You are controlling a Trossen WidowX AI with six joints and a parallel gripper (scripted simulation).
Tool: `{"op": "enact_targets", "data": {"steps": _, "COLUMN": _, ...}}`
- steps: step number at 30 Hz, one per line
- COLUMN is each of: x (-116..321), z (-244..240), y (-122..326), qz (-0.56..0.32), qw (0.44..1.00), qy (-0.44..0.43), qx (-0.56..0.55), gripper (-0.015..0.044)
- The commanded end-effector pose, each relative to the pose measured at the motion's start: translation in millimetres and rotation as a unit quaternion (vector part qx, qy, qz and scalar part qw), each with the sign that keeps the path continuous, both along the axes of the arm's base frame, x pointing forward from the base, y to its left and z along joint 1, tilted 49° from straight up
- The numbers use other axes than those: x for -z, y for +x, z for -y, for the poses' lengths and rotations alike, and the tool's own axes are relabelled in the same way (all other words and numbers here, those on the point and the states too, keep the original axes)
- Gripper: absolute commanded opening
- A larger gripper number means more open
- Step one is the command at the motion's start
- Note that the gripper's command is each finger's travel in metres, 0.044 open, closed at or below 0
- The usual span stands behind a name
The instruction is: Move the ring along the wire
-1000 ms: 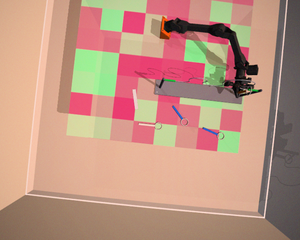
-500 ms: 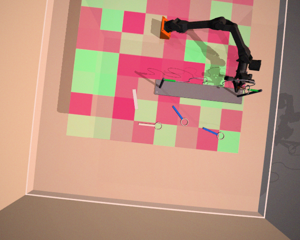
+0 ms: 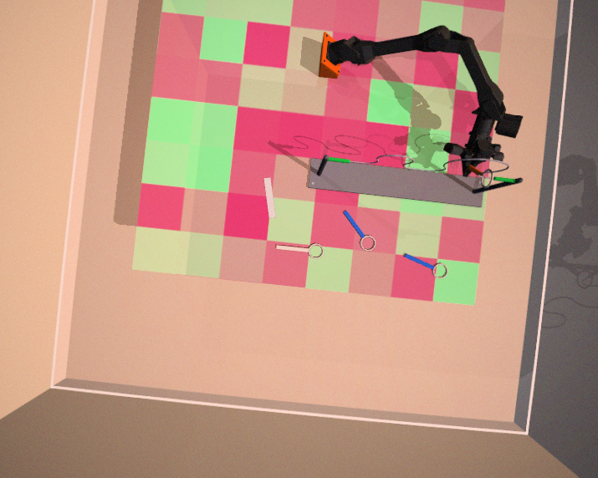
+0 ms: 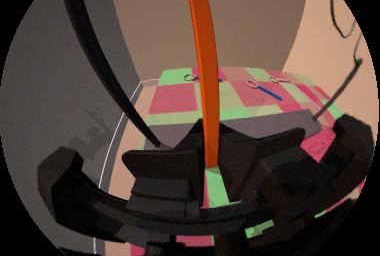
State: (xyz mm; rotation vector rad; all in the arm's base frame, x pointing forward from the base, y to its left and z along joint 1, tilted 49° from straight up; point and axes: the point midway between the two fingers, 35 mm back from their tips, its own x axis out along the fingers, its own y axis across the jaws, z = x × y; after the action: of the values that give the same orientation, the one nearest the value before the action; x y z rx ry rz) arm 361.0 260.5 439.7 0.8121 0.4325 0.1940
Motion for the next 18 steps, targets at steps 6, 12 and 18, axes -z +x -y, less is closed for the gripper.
{"op": "enact_targets", "data": {"steps": 6, "x": 11, "z": 19, "y": -7, "qz": -0.017, "qw": 0.998, "qy": -0.050, "qx": -0.017, "gripper": -0.0150}}
{"op": "enact_targets", "data": {"steps": 12, "x": 23, "z": 32, "y": -7, "qz": -0.018, "qw": 0.995, "qy": -0.101, "qx": -0.015, "gripper": -0.0150}}
{"op": "enact_targets", "data": {"steps": 18, "x": 34, "z": 48, "y": -6, "qz": -0.019, "qw": 0.986, "qy": -0.163, "qx": -0.012, "gripper": -0.0150}}
